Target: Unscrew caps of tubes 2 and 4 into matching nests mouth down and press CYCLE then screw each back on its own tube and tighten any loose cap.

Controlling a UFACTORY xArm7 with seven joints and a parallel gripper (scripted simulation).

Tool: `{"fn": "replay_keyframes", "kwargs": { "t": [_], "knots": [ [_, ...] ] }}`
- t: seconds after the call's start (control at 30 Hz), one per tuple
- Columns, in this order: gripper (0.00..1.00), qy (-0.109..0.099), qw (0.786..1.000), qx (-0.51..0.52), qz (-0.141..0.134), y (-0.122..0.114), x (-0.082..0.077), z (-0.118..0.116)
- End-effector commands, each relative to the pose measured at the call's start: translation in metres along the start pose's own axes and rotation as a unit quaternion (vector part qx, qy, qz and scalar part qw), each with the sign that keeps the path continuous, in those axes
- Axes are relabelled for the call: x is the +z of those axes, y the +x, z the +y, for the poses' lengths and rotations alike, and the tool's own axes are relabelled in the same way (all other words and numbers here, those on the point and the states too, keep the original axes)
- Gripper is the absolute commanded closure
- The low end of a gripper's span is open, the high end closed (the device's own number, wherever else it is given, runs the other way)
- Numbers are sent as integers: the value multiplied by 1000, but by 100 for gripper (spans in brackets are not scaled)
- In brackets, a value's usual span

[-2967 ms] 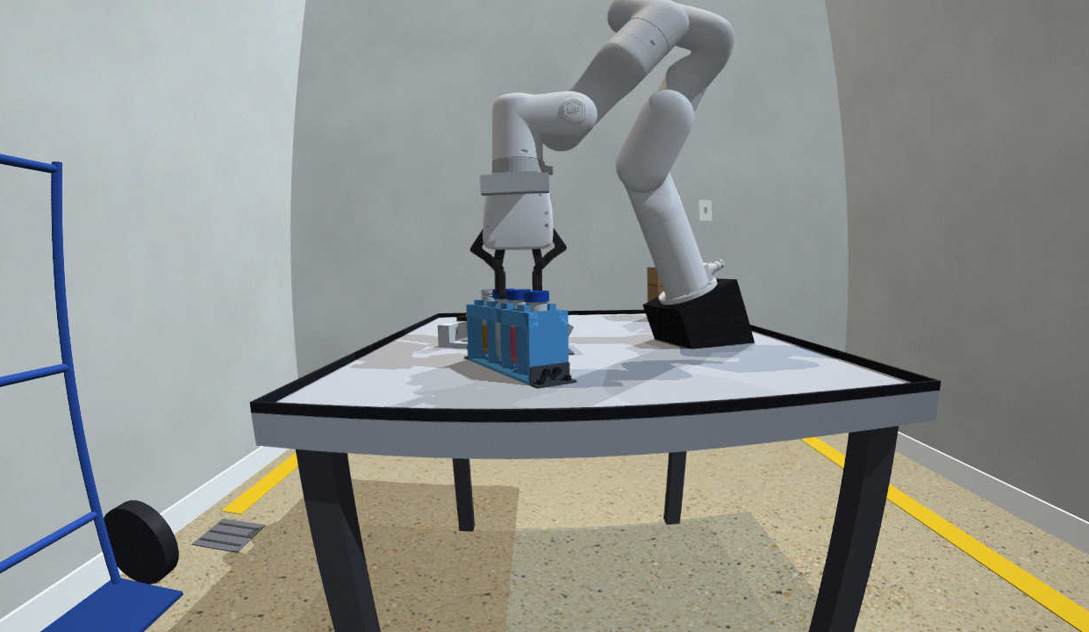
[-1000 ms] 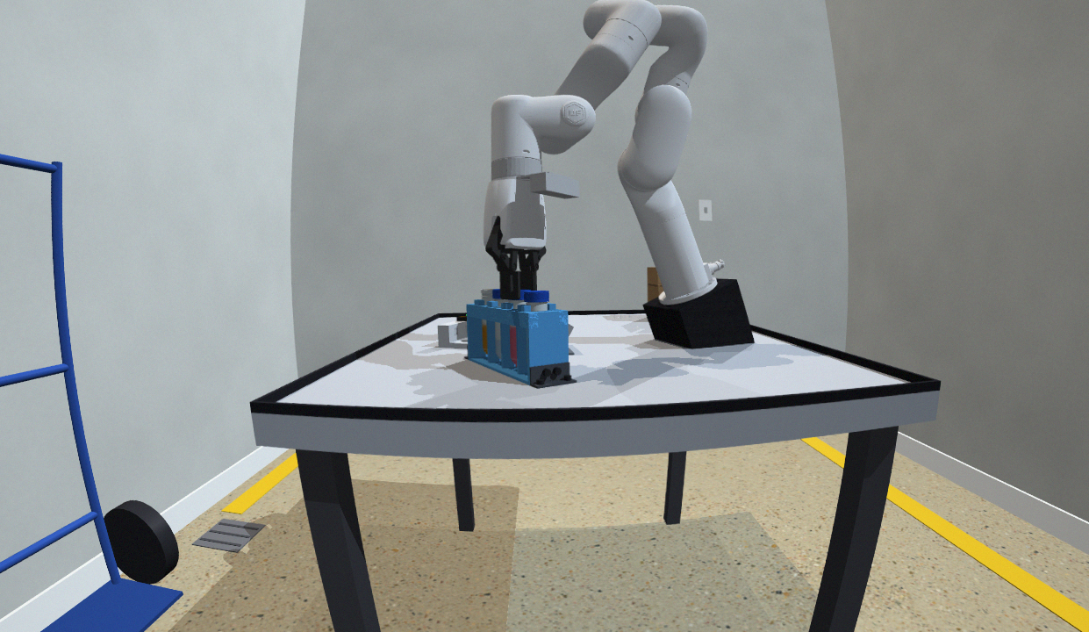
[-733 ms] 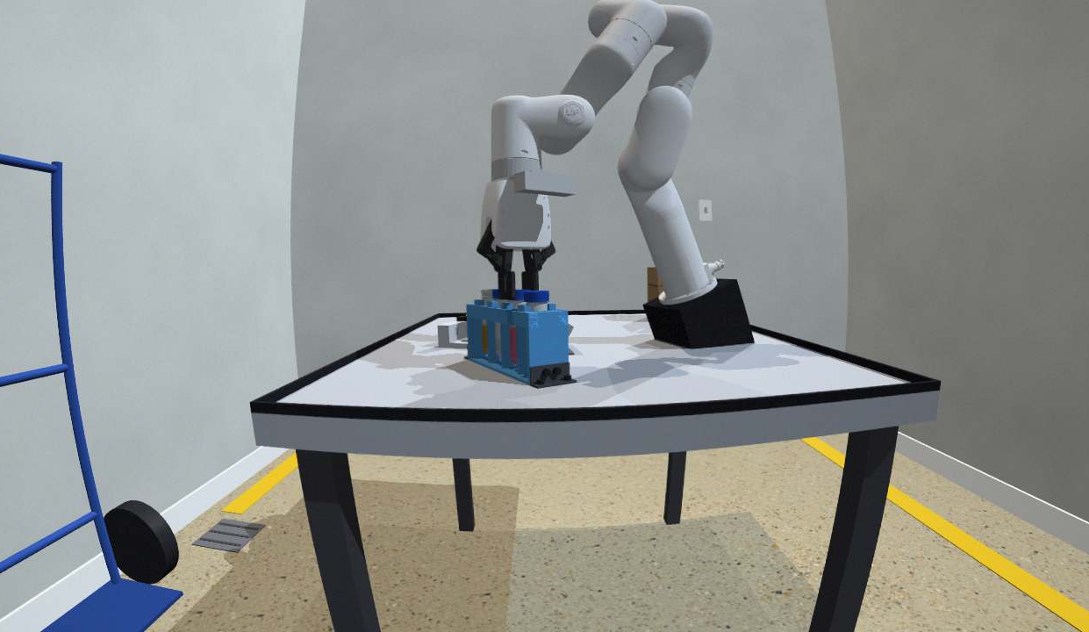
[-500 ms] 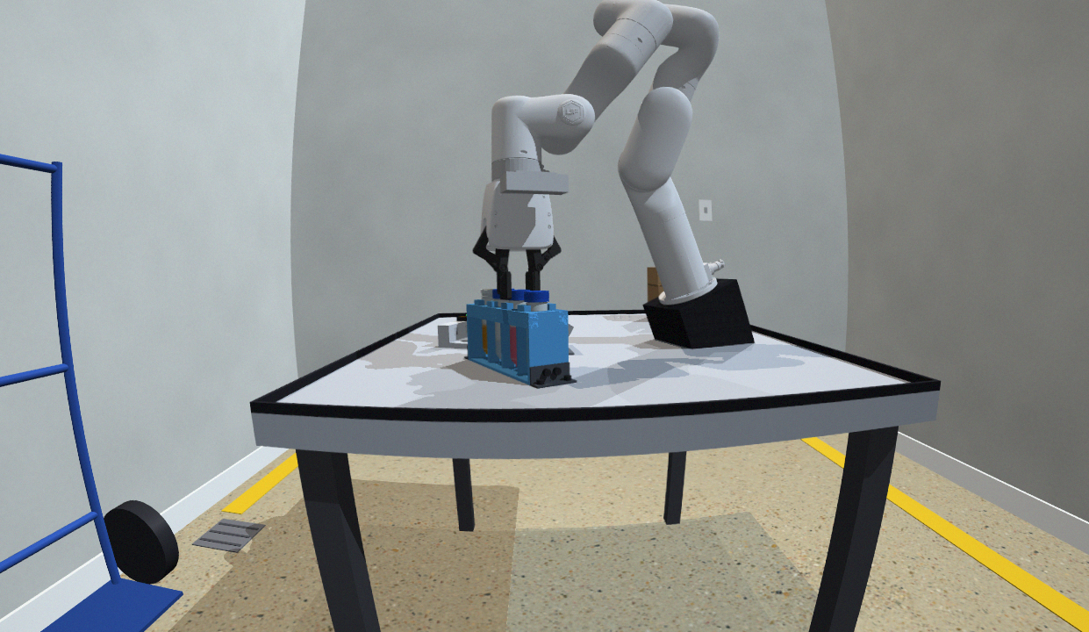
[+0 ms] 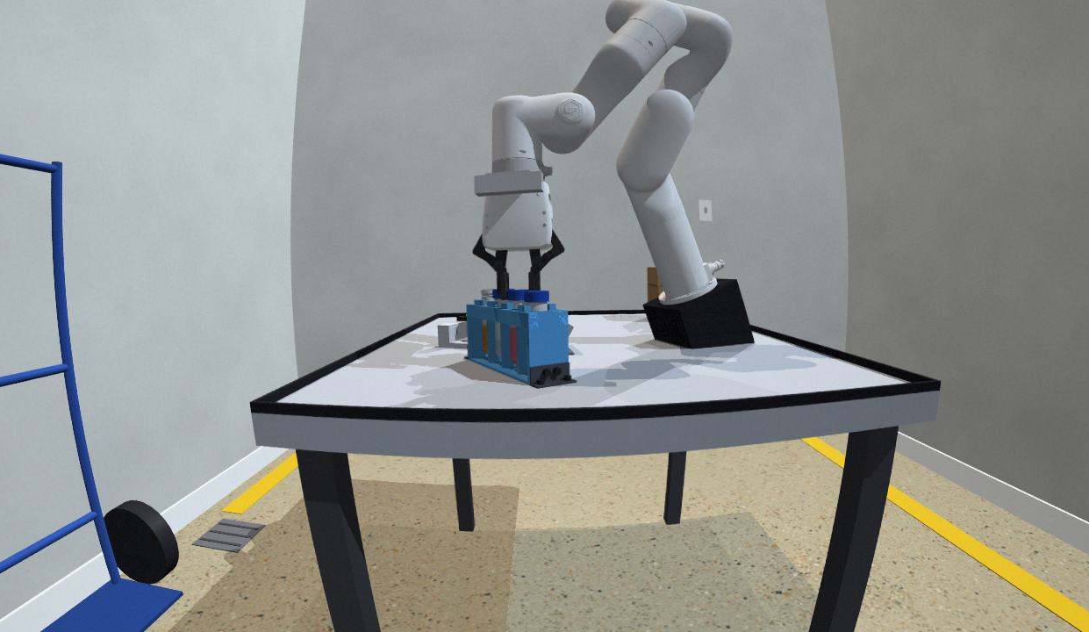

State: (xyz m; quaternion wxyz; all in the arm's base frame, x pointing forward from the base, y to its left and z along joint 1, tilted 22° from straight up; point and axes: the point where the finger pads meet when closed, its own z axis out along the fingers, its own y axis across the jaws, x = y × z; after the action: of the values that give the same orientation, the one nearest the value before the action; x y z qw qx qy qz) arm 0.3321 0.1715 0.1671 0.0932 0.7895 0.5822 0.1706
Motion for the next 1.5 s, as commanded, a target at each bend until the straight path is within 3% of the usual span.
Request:
{"fn": "replay_keyframes", "kwargs": {
  "t": [0.0,0.07,0.1,0.5,1.07,1.27,1.37,1.47],
  "knots": [
    [100,-2,999,37,-10,0,-1,1],
    [100,-2,999,37,-10,0,-1,1],
    [54,-2,999,37,-10,0,-1,1],
    [54,-2,999,37,-10,0,-1,1],
    [54,-2,999,37,-10,1,-46,1],
    [54,-2,999,37,-10,1,-47,1],
    [54,-1,996,-88,-10,-23,-48,7],
    [54,-1,992,-129,-10,-31,-48,10]
  ]
}}
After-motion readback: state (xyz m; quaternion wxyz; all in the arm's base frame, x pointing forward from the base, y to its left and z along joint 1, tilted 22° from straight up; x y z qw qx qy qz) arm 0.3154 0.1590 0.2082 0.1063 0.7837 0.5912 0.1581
